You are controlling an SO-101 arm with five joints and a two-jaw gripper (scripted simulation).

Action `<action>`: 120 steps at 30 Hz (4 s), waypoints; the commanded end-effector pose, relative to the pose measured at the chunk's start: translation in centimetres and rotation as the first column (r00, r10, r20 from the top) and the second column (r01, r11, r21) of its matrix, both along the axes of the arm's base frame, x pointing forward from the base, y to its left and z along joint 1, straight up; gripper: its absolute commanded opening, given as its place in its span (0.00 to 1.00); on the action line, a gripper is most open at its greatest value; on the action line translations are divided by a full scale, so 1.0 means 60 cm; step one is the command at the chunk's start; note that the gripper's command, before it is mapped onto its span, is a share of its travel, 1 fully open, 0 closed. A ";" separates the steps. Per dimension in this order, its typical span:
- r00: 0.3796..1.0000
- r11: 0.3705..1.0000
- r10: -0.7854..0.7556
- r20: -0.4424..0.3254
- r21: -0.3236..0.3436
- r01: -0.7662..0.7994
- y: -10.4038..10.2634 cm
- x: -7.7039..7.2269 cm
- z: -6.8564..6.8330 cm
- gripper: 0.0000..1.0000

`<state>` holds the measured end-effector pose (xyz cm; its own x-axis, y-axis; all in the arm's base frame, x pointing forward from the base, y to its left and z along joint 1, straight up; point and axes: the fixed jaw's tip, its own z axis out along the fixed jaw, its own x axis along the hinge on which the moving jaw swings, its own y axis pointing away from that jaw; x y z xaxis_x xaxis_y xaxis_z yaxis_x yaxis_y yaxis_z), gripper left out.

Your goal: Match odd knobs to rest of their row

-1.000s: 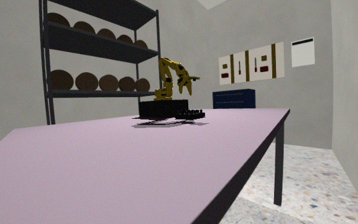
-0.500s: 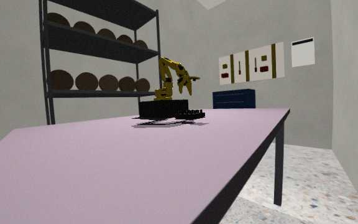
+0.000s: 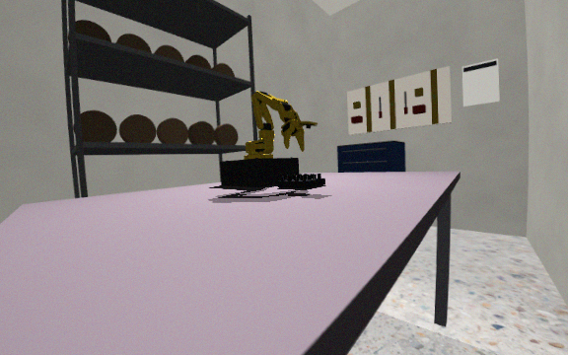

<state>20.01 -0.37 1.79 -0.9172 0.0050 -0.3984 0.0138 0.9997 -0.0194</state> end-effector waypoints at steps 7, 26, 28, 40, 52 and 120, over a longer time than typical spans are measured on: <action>1.000 1.000 -0.003 0.004 0.004 0.003 0.001 0.004 0.000 0.40; 1.000 1.000 -0.020 0.024 0.008 0.020 -0.001 0.015 0.003 0.40; 1.000 1.000 -0.020 0.024 0.008 0.020 -0.001 0.015 0.003 0.40; 1.000 1.000 -0.020 0.024 0.008 0.020 -0.001 0.015 0.003 0.40; 1.000 1.000 -0.020 0.024 0.008 0.020 -0.001 0.015 0.003 0.40; 0.911 0.993 -0.097 -0.401 0.023 0.116 0.000 -0.049 -0.079 0.36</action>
<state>17.17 -0.21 -2.78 -0.9984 0.0540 -0.0144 0.0540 0.9985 -0.0010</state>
